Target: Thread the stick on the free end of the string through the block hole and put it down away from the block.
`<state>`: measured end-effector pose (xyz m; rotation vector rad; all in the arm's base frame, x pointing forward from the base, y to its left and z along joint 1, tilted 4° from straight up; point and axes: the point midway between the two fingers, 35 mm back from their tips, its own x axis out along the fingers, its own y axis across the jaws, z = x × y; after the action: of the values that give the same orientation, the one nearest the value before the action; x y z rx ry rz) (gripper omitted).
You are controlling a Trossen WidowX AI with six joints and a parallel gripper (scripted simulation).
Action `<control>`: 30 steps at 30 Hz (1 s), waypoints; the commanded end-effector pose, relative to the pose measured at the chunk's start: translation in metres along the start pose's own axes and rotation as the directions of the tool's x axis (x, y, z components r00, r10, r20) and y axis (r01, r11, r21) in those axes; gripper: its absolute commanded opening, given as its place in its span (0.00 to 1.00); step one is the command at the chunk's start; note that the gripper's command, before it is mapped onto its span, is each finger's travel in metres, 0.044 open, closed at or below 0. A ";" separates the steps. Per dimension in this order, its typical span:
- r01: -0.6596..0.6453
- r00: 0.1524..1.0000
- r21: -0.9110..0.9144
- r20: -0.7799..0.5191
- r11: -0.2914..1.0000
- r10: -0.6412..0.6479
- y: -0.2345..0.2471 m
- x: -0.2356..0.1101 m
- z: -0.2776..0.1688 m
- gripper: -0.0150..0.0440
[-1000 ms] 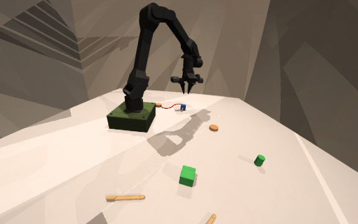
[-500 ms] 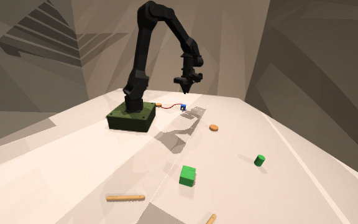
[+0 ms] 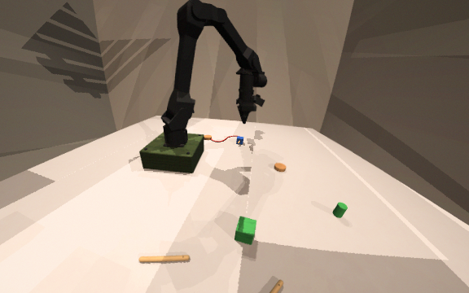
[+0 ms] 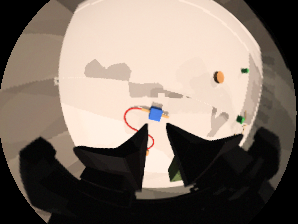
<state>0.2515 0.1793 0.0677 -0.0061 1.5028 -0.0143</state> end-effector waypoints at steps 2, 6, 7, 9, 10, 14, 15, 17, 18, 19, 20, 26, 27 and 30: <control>-0.003 0.999 -0.756 -0.035 0.655 -0.036 -0.025 0.011 -0.013 0.47; -0.013 0.999 -0.864 -0.036 0.504 -0.037 -0.027 0.011 -0.015 0.47; -0.015 0.999 -0.886 -0.037 0.463 -0.037 -0.028 0.011 -0.015 0.47; -0.020 0.999 -0.925 -0.037 0.379 -0.038 -0.029 0.011 -0.015 0.47; -0.022 0.999 -0.942 -0.037 0.335 -0.038 -0.030 0.011 -0.016 0.47; -0.025 0.999 -0.957 -0.038 0.290 -0.039 -0.030 0.011 -0.016 0.47; -0.025 0.999 -0.957 -0.038 0.290 -0.039 -0.030 0.011 -0.016 0.47; -0.025 0.999 -0.957 -0.038 0.290 -0.039 -0.030 0.011 -0.016 0.47; -0.025 0.999 -0.957 -0.038 0.290 -0.039 -0.030 0.011 -0.016 0.47; -0.025 0.999 -0.957 -0.038 0.290 -0.039 -0.030 0.011 -0.016 0.47; -0.025 0.999 -0.957 -0.038 0.290 -0.039 -0.030 0.011 -0.016 0.47; -0.025 0.999 -0.957 -0.038 0.290 -0.039 -0.030 0.011 -0.016 0.47; -0.025 0.999 -0.957 -0.038 0.290 -0.039 -0.030 0.011 -0.016 0.47; -0.025 0.999 -0.957 -0.038 0.290 -0.039 -0.030 0.011 -0.016 0.47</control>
<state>0.2389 0.1525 0.0587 -1.0007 1.3445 0.9079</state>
